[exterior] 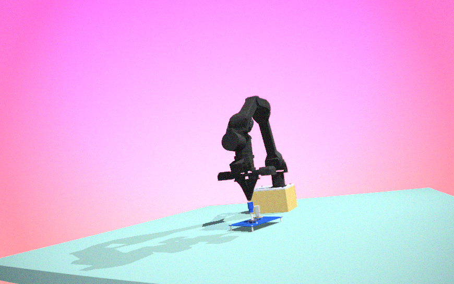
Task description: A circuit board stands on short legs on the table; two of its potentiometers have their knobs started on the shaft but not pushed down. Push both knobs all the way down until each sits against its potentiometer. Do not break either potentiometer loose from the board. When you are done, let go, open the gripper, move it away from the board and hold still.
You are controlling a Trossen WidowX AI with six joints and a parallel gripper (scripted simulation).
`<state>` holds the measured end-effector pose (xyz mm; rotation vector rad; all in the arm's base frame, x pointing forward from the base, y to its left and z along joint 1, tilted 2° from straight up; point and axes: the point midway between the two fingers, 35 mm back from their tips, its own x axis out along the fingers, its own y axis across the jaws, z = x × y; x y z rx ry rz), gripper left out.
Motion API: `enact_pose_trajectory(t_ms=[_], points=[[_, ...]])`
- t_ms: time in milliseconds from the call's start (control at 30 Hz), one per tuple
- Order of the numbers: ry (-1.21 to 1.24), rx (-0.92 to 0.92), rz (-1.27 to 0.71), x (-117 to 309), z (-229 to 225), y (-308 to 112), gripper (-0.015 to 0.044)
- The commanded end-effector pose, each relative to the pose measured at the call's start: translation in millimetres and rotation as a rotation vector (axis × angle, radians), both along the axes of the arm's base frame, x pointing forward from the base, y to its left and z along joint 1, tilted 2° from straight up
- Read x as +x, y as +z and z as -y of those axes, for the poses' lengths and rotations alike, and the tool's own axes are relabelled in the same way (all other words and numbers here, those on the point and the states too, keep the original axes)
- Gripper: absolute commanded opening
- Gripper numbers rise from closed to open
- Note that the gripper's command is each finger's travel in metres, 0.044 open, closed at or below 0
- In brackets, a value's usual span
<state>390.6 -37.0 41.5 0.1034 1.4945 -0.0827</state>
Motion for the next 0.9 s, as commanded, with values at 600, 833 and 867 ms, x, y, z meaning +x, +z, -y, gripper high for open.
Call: enact_pose_trajectory(t_ms=[600, 833, 867], points=[[0.002, 0.005, -0.008, -0.7, -1.0, -7.9, 0.0000], [0.002, 0.005, -0.008, -0.7, -1.0, -8.0, 0.0000], [0.002, 0.005, -0.008, -0.7, -1.0, -8.0, 0.0000]])
